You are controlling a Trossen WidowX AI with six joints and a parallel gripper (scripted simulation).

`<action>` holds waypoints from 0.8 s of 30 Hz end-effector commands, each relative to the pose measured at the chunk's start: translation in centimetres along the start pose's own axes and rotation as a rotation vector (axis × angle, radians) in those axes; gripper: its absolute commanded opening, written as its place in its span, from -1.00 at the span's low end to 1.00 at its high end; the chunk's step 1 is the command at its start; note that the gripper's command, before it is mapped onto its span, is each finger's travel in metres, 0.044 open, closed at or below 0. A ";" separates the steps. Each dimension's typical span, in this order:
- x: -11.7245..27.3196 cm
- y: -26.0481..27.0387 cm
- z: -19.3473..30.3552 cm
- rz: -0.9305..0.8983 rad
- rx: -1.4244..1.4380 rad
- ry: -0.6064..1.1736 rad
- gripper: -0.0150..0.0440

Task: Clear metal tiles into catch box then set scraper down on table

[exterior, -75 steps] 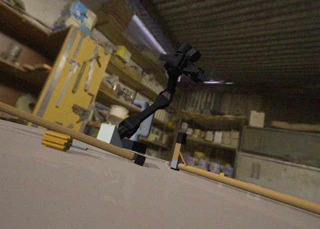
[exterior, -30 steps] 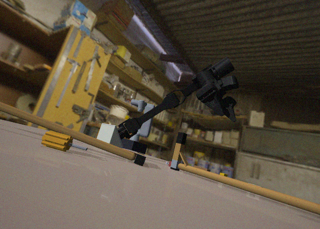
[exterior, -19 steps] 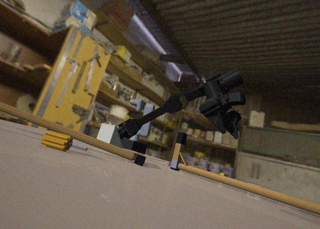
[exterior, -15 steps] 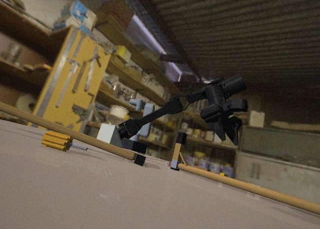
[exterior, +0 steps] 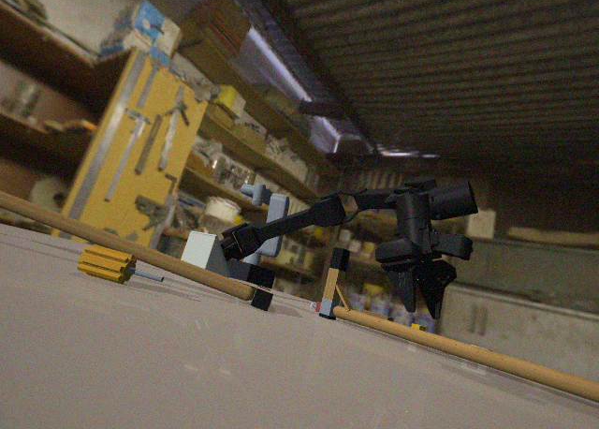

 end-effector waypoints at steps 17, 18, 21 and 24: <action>4.5 0.6 1.6 0.001 0.006 -0.047 1.00; 4.8 0.6 1.7 0.000 0.006 -0.050 1.00; 5.7 0.7 2.1 -0.001 0.006 -0.061 1.00; 6.5 0.8 2.5 -0.002 0.006 -0.071 1.00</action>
Point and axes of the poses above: the point midway between the two fingers, 35 mm back from their tips, its own x axis back along the fingers, its own y axis across the jaws, z = x × y, the point moved 10 cm from there along x, back along the fingers, and after that the axes turned 2 degrees about x, right-handed, at the moved point
